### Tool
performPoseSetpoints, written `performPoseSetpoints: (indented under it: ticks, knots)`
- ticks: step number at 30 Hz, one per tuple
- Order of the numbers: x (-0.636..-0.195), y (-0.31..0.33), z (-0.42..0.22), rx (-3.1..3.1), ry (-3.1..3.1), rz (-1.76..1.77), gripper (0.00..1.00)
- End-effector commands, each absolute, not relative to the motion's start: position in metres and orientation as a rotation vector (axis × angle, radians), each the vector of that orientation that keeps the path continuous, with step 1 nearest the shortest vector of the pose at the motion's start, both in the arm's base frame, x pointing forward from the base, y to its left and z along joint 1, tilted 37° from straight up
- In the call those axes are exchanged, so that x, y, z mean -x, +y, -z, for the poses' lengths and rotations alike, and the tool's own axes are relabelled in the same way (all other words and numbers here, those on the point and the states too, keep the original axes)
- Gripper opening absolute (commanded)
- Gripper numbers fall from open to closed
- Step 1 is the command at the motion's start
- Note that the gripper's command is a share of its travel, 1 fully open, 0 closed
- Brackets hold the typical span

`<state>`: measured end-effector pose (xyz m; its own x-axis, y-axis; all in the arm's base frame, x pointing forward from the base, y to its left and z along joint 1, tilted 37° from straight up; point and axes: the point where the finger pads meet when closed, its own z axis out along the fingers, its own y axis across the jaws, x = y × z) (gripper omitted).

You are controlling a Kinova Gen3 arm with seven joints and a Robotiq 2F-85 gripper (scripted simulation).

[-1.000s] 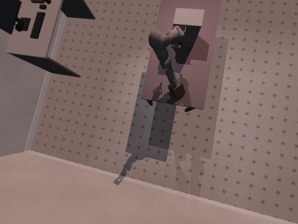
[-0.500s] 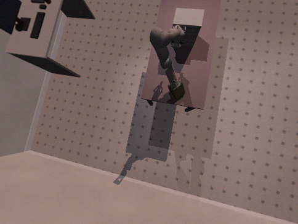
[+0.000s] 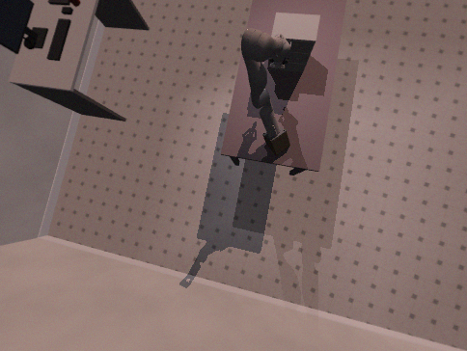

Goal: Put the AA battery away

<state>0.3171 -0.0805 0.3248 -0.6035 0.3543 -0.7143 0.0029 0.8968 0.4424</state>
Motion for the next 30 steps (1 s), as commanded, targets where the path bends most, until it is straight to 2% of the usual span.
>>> performPoseSetpoints:
  ticks: [1, 30]
  knots:
    - [-0.3223, -0.0736, -0.3231, -0.228, 2.187, -0.512, 0.0]
    - [-0.3302, -0.0741, -0.3244, -0.228, 2.187, -0.512, 0.0]
